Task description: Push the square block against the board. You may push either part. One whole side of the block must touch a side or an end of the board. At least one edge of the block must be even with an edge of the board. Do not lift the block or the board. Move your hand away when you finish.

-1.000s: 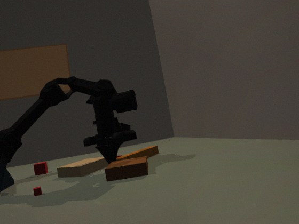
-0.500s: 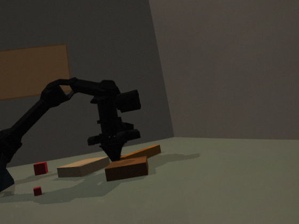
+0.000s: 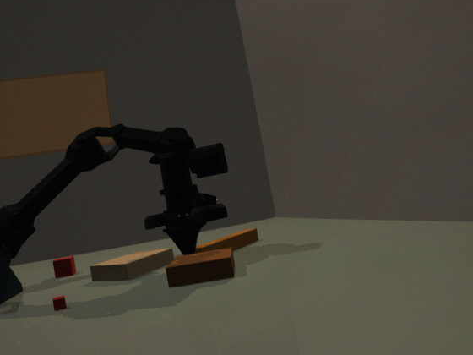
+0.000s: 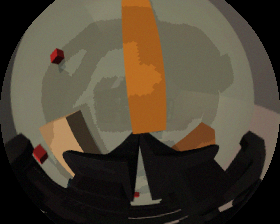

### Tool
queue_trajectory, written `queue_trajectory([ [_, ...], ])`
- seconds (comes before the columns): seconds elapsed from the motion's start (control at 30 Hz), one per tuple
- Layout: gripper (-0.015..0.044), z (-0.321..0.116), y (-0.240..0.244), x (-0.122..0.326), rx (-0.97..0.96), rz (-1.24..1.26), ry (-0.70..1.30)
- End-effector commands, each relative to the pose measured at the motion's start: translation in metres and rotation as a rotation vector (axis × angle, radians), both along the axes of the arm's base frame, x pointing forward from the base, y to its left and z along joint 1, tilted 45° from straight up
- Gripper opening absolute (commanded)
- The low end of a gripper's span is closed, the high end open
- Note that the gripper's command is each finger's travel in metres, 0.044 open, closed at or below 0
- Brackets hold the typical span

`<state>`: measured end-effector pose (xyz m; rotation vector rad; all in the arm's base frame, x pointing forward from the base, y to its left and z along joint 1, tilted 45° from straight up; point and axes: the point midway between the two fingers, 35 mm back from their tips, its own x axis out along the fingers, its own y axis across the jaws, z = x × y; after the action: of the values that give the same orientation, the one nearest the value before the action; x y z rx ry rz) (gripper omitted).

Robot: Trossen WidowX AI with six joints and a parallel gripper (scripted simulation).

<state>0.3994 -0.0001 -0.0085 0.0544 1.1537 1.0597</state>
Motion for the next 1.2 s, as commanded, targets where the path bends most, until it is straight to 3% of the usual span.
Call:
queue_trajectory([
  [0.0, 0.0000, 0.002, 0.005, 0.003, 0.005, 0.002, 0.003],
  [1.17, 0.0000, 0.017, 0.021, 0.023, 0.008, 0.003, 0.002],
])
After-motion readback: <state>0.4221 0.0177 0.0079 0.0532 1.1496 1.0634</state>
